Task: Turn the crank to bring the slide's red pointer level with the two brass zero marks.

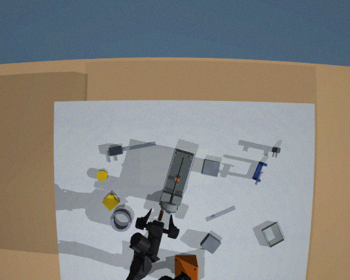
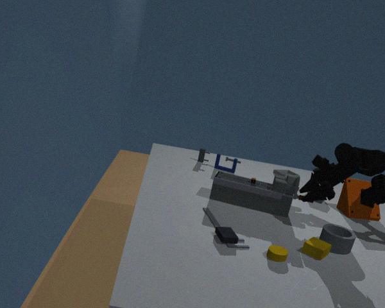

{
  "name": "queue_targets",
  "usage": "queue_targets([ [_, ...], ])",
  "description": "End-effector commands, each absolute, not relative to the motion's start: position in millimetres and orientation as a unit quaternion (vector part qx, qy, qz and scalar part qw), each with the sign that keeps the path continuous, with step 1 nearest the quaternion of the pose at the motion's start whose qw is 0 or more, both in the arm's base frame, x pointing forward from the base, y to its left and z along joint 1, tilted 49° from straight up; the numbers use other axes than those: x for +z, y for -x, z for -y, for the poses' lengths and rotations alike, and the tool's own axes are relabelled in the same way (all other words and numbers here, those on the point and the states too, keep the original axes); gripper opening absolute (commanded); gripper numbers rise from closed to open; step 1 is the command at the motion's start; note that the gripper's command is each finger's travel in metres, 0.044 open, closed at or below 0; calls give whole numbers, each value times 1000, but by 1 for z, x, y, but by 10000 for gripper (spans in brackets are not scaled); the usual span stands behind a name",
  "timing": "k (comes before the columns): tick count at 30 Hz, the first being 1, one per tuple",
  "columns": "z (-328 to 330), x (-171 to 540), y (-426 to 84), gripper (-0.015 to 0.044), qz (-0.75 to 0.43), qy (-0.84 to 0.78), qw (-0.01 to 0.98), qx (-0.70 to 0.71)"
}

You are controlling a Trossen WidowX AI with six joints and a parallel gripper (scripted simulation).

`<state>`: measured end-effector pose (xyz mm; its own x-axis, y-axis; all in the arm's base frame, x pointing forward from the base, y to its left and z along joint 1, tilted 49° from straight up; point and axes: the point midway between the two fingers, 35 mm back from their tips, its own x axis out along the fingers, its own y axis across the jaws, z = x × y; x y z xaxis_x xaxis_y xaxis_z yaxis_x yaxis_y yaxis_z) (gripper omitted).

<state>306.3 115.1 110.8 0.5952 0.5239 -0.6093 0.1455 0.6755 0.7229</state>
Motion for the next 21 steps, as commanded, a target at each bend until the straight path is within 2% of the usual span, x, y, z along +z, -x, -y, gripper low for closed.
queue_targets([
  [1, -119, 104, -304, 440, -435, -386, 805, 114],
  [17, -136, 90, -299, 440, -434, -388, 805, 115],
  [21, -136, 90, -299, 335, -434, -388, 805, 115],
])
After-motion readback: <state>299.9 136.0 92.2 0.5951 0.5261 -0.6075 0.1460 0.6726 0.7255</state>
